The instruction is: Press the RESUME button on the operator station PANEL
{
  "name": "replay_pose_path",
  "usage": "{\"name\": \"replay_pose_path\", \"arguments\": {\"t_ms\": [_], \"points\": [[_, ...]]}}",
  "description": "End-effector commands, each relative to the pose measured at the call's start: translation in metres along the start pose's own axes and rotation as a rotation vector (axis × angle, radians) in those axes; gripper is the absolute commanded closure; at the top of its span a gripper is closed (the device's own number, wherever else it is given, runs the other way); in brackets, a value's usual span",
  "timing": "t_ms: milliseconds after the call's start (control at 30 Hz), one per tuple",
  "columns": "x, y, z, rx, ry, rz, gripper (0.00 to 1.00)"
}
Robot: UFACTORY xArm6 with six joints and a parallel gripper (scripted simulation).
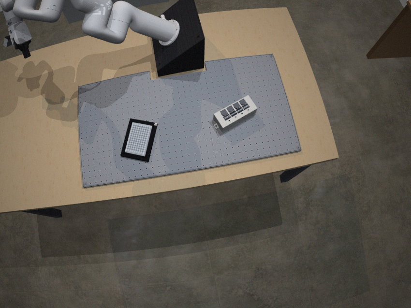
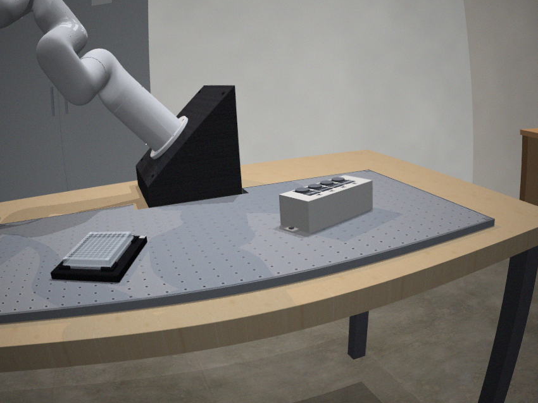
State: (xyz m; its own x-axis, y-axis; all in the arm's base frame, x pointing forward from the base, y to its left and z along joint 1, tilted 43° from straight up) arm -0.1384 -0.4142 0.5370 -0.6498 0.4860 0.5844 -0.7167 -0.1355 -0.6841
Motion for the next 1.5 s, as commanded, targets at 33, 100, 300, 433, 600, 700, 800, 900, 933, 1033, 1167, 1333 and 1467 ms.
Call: {"name": "replay_pose_path", "arguments": {"t_ms": [33, 100, 300, 433, 600, 700, 800, 900, 933, 1033, 1167, 1333, 1467], "points": [[-0.018, -0.009, -0.001, 0.014, -0.043, 0.000, 1.00], [-0.027, -0.013, -0.002, 0.024, -0.081, 0.001, 1.00], [-0.044, -0.020, -0.007, 0.024, -0.081, 0.001, 1.00], [-0.053, -0.024, -0.008, 0.043, -0.145, 0.000, 1.00], [-0.074, -0.034, -0.016, 0.045, -0.151, 0.000, 1.00], [-0.074, -0.034, -0.015, 0.045, -0.151, 0.000, 1.00], [-0.083, -0.038, -0.017, 0.067, -0.214, -0.003, 1.00], [-0.095, -0.044, -0.022, 0.070, -0.220, -0.003, 1.00], [-0.099, -0.046, -0.024, 0.070, -0.220, -0.003, 1.00], [-0.103, -0.048, -0.026, 0.070, -0.220, -0.003, 1.00], [-0.119, -0.057, -0.032, 0.098, -0.288, -0.008, 1.00], [-0.130, -0.063, -0.038, 0.098, -0.288, -0.008, 1.00], [-0.143, -0.070, -0.043, 0.130, -0.354, -0.016, 1.00]]}}
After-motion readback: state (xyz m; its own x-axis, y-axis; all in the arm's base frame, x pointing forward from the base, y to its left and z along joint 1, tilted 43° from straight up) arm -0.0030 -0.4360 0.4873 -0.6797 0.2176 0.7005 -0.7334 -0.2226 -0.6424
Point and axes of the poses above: the point where the finger pads meet when closed, its own x axis back along the fingers, its own y axis across the jaws, z = x × y, the point moved 5 cm from there along x, back along the fingers, and after that the axes turned 3 degrees about x, right-handed, at the moved point
